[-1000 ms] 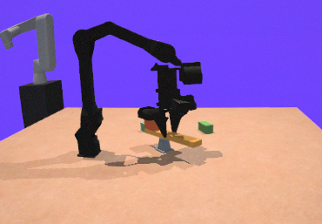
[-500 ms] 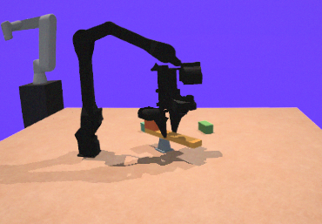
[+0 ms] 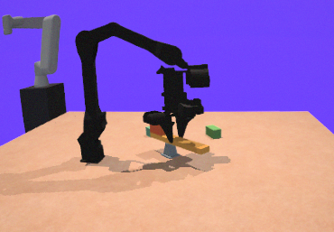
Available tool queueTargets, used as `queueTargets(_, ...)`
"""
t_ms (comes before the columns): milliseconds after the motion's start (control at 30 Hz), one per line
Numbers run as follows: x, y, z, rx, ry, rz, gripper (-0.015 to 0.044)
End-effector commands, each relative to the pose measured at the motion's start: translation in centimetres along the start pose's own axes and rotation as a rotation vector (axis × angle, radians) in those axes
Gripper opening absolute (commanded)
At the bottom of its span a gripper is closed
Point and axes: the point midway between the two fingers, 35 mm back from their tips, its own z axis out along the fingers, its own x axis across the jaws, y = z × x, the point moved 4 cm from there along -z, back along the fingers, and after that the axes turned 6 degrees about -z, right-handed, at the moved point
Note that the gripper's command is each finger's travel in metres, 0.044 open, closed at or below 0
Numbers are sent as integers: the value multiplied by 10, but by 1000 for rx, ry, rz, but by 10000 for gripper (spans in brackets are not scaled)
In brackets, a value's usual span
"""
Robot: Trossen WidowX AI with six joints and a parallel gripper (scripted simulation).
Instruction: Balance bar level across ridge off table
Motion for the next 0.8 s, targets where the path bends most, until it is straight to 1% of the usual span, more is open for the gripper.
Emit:
queueTargets(0,0,0,3,2,-2,1,0)
queueTargets(767,0,0,0,0,0,1,0)
